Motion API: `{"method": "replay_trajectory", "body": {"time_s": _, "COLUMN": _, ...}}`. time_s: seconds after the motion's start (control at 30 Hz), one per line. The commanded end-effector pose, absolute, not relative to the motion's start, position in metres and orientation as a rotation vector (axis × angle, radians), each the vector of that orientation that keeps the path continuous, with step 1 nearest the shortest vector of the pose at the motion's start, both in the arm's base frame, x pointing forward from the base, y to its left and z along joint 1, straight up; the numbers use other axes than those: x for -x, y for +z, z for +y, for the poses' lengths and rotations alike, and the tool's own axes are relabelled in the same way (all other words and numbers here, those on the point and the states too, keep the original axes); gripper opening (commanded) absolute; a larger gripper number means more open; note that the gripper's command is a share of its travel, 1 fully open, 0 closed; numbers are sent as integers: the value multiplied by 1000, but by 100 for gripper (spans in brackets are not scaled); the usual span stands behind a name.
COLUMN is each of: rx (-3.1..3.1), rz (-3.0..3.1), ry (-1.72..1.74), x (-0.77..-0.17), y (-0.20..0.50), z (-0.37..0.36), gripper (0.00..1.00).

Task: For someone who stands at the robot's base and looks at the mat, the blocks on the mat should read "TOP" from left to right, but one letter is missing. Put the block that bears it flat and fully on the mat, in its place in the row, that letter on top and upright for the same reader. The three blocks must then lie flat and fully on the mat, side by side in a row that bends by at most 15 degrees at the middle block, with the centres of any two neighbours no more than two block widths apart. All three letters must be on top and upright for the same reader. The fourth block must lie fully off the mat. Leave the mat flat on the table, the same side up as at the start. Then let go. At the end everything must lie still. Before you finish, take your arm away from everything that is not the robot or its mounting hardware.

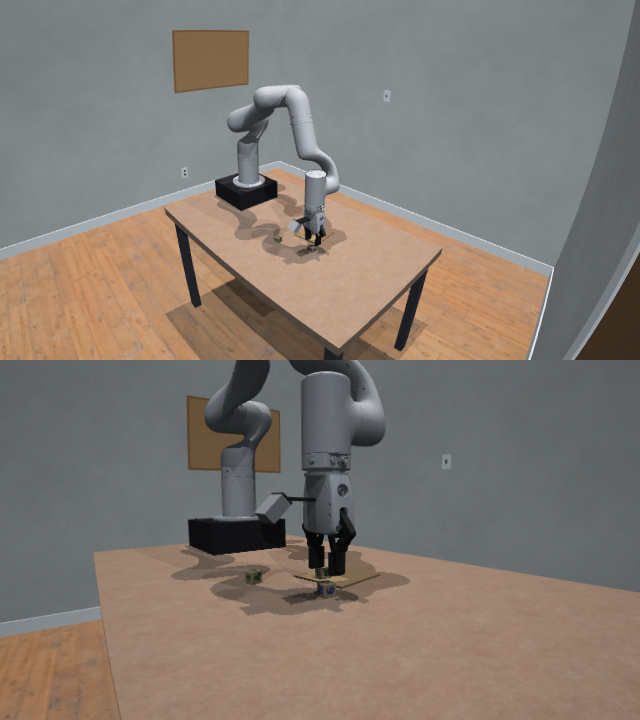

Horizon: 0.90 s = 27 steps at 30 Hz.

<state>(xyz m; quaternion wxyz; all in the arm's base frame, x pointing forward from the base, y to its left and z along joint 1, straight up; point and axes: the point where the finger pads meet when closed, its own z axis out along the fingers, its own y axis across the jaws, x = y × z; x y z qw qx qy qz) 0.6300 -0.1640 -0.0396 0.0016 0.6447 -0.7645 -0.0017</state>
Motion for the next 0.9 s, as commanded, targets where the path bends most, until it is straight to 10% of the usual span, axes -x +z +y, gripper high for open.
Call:
{"method": "replay_trajectory", "body": {"time_s": 0.0, "rx": -2024, "rz": -2400, "ry": -3, "x": -631, "y": -44, "z": -164, "gripper": 63}}
{"method": "replay_trajectory", "body": {"time_s": 0.87, "rx": -2024, "rz": -2400, "ry": -3, "x": -631, "y": -50, "z": -164, "gripper": 63}}
